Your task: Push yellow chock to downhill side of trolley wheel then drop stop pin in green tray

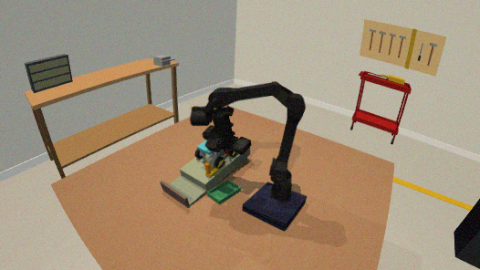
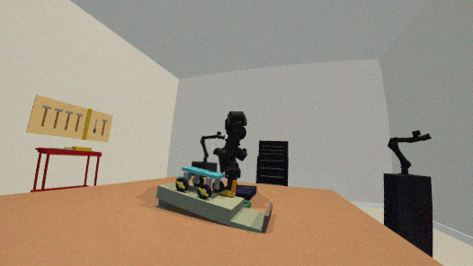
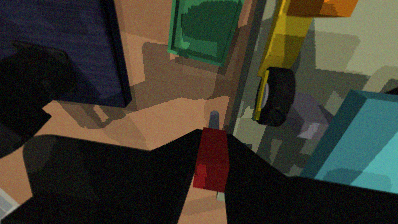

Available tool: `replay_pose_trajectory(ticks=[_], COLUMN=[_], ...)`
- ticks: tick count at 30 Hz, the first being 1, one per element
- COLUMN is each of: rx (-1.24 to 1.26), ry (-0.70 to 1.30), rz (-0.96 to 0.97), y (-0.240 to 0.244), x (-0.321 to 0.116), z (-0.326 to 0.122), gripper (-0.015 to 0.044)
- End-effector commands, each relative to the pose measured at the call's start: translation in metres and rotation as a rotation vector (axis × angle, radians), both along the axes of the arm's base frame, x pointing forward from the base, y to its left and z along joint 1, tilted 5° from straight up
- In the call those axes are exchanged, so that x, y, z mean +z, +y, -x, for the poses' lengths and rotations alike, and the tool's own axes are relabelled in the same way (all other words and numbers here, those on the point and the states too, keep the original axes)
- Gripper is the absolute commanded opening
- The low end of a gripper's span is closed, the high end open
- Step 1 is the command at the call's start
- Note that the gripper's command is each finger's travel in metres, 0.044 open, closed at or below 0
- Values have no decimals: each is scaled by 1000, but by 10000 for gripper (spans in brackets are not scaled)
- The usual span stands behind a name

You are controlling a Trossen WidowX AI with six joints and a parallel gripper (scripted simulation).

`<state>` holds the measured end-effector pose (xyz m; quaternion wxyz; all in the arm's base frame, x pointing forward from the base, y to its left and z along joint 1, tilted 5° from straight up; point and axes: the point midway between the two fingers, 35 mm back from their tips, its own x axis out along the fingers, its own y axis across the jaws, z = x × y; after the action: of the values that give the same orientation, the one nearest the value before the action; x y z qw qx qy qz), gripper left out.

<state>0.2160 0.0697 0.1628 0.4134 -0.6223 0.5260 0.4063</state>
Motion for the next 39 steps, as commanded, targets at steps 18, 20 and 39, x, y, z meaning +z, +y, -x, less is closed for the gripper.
replay_pose_trajectory(ticks=[18,20,39], rx=[17,63,617], ry=[8,21,165], rz=[-12,-16,-61], y=[63,63,59], x=[-12,-12,-12], z=[9,9,10], gripper=[0,0,0])
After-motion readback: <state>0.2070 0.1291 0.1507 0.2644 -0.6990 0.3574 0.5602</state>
